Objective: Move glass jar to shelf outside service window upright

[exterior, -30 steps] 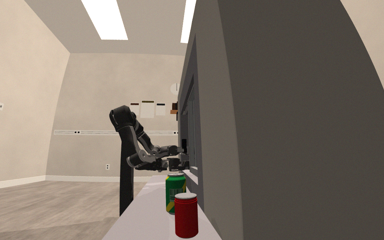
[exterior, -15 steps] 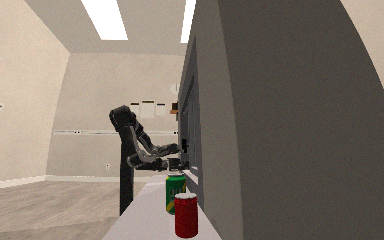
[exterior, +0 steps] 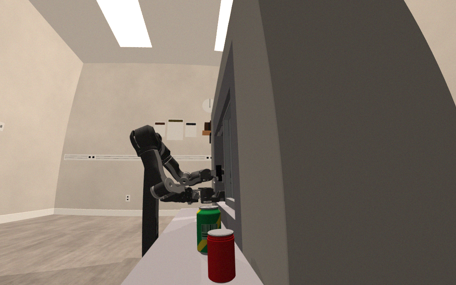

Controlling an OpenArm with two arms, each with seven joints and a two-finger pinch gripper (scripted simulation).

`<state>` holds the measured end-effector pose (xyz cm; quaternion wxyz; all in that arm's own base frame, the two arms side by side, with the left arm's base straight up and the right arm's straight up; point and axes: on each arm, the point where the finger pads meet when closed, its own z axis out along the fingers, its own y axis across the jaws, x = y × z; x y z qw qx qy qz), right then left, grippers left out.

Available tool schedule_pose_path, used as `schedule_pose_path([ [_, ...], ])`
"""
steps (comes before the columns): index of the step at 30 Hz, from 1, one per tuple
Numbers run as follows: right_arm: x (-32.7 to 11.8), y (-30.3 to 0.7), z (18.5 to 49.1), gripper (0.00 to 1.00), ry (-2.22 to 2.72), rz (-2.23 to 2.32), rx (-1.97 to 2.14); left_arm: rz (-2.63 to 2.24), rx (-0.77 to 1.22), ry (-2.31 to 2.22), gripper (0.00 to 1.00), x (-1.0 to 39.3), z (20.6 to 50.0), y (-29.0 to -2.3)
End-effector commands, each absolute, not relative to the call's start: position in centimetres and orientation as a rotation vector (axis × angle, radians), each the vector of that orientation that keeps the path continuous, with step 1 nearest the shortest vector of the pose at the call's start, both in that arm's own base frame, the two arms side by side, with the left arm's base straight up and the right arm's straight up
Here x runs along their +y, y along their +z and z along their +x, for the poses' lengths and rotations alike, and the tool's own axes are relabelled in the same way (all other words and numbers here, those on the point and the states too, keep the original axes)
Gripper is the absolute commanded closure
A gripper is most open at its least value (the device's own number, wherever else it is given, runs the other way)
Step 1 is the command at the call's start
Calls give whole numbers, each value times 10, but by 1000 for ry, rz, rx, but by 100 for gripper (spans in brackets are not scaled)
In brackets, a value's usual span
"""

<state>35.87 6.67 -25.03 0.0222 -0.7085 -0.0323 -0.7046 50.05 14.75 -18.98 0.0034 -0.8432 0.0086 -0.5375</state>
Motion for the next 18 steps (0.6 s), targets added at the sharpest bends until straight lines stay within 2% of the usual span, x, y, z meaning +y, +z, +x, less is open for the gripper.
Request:
schedule_pose_path([
  [1,64,-248,361,100,-2190,-2197,-89,-2636,22,-1694,0,148,501,-187],
  [18,64,-248,361,100,-2190,-2197,-89,-2638,22,-1692,0,148,501,-187],
])
